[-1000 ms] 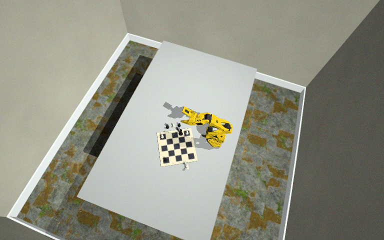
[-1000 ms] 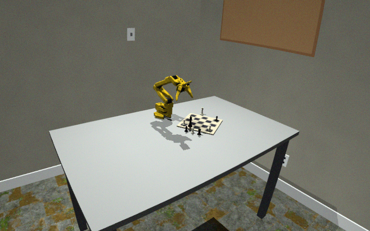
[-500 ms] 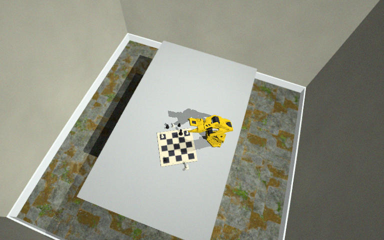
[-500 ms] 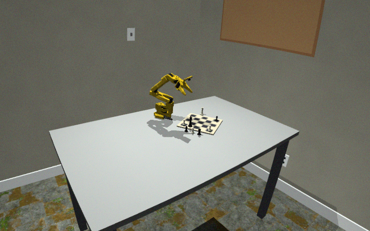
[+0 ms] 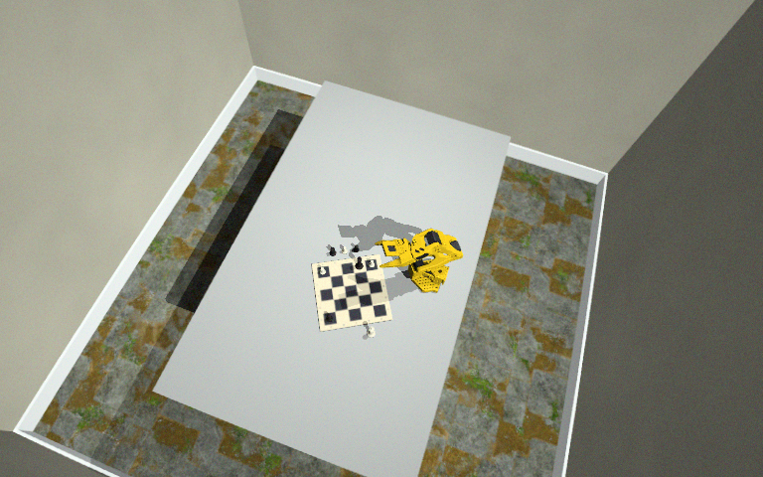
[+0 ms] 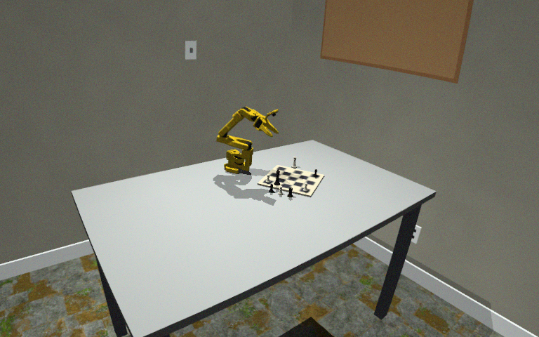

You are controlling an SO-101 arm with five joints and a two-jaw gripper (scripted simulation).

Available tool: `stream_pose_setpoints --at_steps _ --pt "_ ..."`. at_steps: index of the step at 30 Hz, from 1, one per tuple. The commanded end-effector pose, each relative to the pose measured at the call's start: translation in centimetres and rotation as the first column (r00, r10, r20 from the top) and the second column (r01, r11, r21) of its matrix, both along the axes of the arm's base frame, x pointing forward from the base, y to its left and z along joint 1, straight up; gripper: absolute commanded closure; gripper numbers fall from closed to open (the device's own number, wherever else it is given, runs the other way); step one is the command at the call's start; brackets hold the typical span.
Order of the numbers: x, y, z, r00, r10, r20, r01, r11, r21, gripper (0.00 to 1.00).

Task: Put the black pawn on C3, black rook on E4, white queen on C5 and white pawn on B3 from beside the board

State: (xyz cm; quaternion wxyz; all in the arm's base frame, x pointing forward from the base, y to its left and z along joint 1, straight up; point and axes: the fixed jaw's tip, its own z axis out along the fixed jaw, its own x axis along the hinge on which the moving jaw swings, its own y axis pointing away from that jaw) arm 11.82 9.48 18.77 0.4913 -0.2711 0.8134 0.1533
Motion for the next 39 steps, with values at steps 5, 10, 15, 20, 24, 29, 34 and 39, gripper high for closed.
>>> stream_pose_setpoints --at_steps 5,10,15,20,24,29,34,39 --pt "-0.2 0.0 -0.5 1.0 0.011 -0.015 -0.011 1.0 -0.018 0.6" --pt "-0.2 0.0 -0.5 1.0 0.011 -0.015 -0.011 1.0 -0.018 0.6" --pt "-0.2 0.0 -0.5 1.0 0.011 -0.015 -0.011 1.0 -0.018 0.6" --pt "-0.2 0.0 -0.5 1.0 0.011 -0.015 -0.011 1.0 -0.018 0.6" --pt "-0.2 0.0 -0.5 1.0 0.011 -0.015 -0.011 1.0 -0.018 0.6" --pt "-0.1 0.0 -0.4 1.0 0.009 -0.02 -0.009 1.0 -0.022 0.6" --pt "0.3 0.1 0.0 0.999 0.0 -0.044 -0.001 0.999 -0.038 0.62" --pt "1.2 0.4 0.7 0.996 -0.019 -0.091 0.013 0.997 -0.071 0.66"
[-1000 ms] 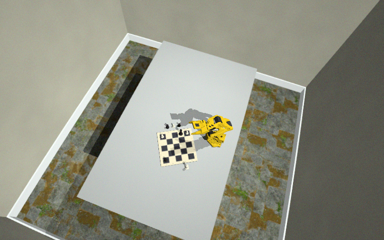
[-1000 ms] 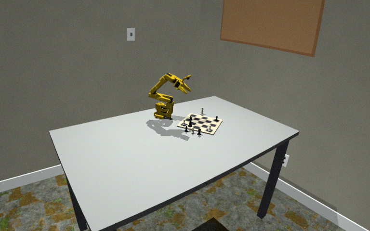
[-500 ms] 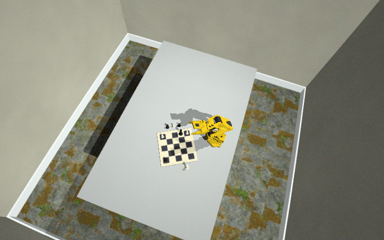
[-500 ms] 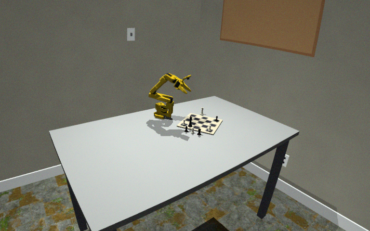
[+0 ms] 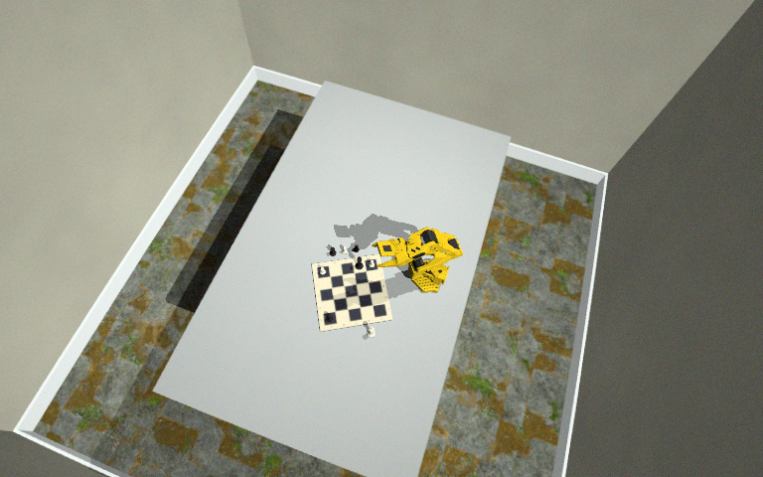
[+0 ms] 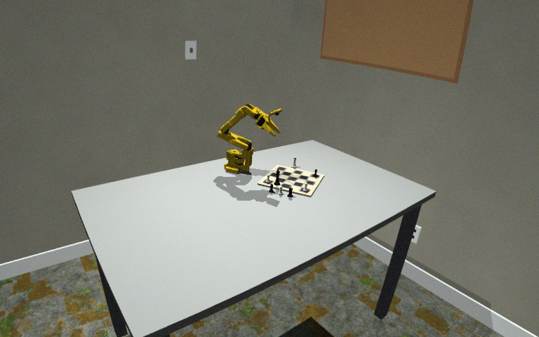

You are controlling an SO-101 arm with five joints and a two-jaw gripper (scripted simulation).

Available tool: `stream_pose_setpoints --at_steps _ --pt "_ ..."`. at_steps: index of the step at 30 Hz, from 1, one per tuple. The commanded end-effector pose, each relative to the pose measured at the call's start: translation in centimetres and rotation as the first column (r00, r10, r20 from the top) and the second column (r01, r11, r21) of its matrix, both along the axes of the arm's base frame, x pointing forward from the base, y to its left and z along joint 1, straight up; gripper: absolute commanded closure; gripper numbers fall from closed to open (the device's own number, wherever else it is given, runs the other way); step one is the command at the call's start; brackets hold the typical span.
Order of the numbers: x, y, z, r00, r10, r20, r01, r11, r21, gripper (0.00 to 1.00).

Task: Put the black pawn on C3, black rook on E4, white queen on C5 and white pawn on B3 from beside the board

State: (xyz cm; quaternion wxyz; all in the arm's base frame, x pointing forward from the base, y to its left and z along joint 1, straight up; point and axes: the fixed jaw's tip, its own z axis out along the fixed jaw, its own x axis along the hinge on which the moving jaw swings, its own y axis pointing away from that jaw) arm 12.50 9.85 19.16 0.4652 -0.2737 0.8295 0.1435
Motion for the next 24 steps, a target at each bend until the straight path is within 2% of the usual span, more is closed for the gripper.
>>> stream_pose_setpoints --at_steps 1,6,12,17,19,24 --pt "0.5 0.1 0.3 0.999 -0.011 -0.039 0.009 0.999 -0.033 0.66" --pt "1.8 0.6 0.9 0.995 -0.033 -0.092 0.026 0.997 -0.071 0.69" --pt "4.8 1.7 1.0 0.979 -0.077 -0.19 0.051 0.989 -0.138 0.77" --pt "7.9 2.7 -0.1 0.954 -0.122 -0.275 0.068 0.978 -0.198 0.83" --pt "7.9 2.7 -0.1 0.954 -0.122 -0.275 0.068 0.978 -0.198 0.83" --pt "10.7 3.3 -2.3 0.921 -0.166 -0.352 0.078 0.965 -0.251 0.89"
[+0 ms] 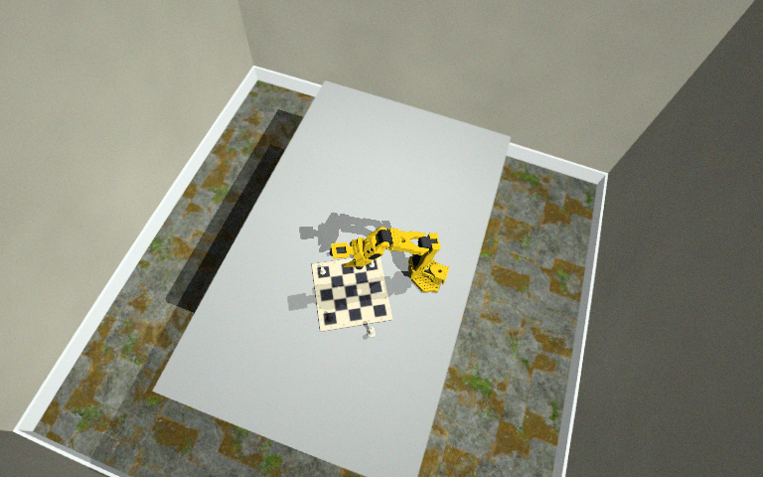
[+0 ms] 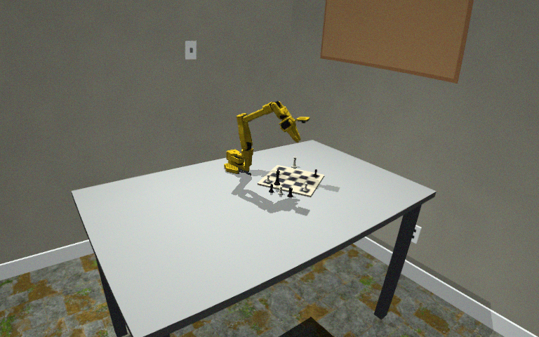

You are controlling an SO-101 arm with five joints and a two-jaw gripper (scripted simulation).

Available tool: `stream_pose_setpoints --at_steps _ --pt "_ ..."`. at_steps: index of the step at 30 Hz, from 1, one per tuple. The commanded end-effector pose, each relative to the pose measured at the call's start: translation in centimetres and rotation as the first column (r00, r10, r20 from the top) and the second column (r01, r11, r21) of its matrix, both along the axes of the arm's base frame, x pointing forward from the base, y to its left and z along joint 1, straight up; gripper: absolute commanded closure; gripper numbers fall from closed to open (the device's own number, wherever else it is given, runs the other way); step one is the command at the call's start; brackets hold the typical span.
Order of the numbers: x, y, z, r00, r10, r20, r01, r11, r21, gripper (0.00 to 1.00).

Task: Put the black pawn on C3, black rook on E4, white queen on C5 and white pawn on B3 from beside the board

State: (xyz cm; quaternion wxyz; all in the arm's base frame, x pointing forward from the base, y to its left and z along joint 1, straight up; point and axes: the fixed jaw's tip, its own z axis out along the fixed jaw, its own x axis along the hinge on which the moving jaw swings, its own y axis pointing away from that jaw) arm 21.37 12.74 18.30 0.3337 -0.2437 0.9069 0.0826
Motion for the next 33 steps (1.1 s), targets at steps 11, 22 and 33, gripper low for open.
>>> stream_pose_setpoints --at_steps 11,22,33 --pt "5.0 0.7 -6.1 0.969 -0.072 -0.236 0.042 0.991 -0.131 0.98" --pt "5.5 0.7 -7.5 0.96 -0.086 -0.266 0.048 0.988 -0.147 1.0" --pt "5.5 0.7 -7.5 0.96 -0.086 -0.266 0.048 0.988 -0.147 1.0"
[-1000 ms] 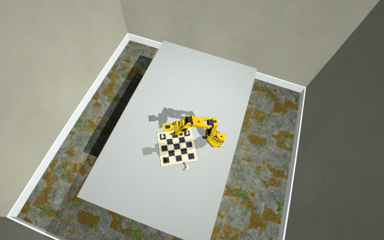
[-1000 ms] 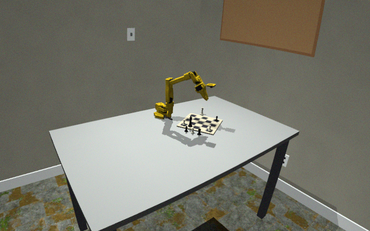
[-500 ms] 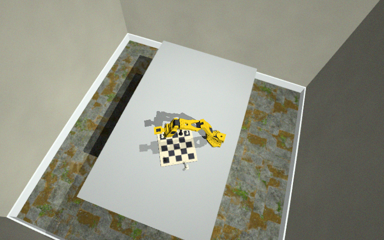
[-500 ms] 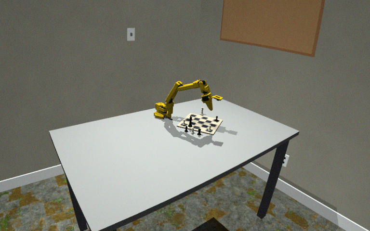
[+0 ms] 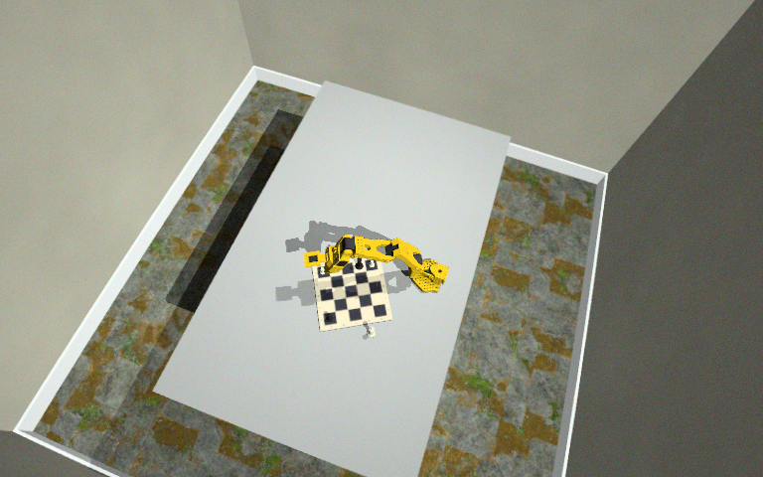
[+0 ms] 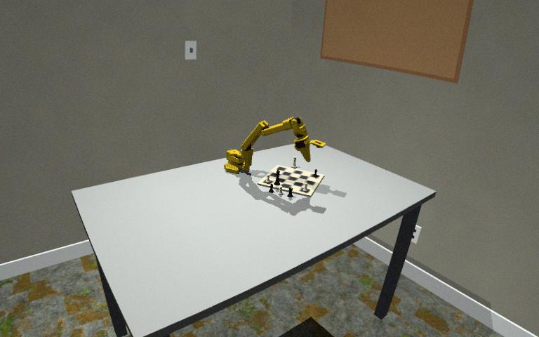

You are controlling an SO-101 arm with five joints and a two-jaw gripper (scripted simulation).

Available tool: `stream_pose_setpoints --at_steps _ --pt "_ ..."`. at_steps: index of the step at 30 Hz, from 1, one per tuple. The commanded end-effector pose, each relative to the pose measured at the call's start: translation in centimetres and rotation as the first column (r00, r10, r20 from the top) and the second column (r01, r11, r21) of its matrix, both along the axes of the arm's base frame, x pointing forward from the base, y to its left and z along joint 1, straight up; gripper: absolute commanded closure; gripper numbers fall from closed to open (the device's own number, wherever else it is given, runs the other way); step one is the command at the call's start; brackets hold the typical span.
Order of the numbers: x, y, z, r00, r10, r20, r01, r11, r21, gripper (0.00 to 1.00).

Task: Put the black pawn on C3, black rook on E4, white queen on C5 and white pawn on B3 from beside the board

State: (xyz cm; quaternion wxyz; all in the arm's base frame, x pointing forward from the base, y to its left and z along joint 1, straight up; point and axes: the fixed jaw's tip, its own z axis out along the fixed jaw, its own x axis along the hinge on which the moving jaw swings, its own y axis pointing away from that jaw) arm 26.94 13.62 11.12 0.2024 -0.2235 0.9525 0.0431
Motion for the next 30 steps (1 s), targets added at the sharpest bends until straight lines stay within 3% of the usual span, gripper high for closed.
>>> stream_pose_setpoints --at_steps 1,14,21,30 --pt "0.0 -0.2 -0.3 1.0 -0.005 -0.022 0.005 1.0 -0.01 1.0" --pt "0.0 -0.2 -0.4 1.0 -0.005 -0.022 0.005 1.0 -0.01 1.0" --pt "0.0 -0.4 -1.3 0.998 -0.01 -0.055 0.008 1.0 -0.026 1.0" --pt "0.0 -0.4 -1.3 0.998 -0.01 -0.057 0.008 1.0 -0.027 1.0"
